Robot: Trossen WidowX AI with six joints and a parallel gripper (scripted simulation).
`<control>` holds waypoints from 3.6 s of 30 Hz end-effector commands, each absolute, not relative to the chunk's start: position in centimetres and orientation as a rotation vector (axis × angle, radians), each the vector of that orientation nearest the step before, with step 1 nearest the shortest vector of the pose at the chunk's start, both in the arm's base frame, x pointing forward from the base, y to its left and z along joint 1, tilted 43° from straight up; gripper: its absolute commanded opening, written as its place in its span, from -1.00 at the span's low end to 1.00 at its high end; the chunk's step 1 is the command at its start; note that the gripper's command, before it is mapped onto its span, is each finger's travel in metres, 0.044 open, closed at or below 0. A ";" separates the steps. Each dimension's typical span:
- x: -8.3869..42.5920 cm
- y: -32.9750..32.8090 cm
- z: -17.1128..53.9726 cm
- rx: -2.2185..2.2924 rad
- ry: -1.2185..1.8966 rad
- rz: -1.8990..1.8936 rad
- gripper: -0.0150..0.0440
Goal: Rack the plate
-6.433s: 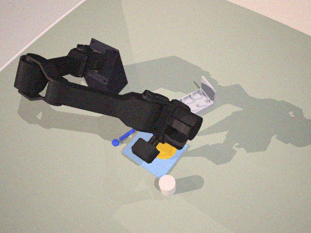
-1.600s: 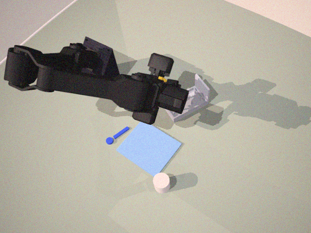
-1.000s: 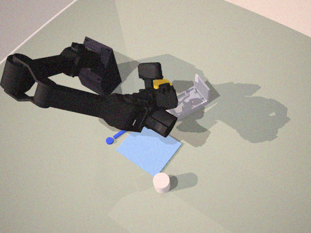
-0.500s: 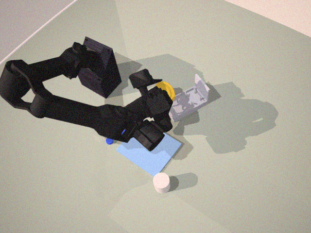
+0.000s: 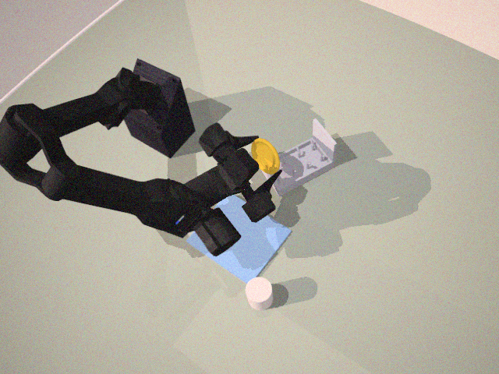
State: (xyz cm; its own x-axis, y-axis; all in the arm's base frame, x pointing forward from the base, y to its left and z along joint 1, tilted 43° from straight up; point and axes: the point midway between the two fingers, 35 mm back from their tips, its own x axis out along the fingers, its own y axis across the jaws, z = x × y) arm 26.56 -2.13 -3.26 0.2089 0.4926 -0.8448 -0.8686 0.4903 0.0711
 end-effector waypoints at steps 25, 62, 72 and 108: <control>26.7 -3.8 -2.3 -0.754 0.509 1.040 -0.49; 28.6 -2.1 -6.5 -0.753 0.519 1.038 -0.49; 28.5 -2.0 -6.3 -0.746 0.530 1.036 -0.49; 29.0 3.1 -0.5 -0.759 0.522 1.040 0.86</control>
State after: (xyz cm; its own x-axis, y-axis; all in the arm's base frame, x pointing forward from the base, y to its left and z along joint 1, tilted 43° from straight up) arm 29.07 0.59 -3.14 0.4239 0.5637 -0.7089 -0.9046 0.3023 -0.3006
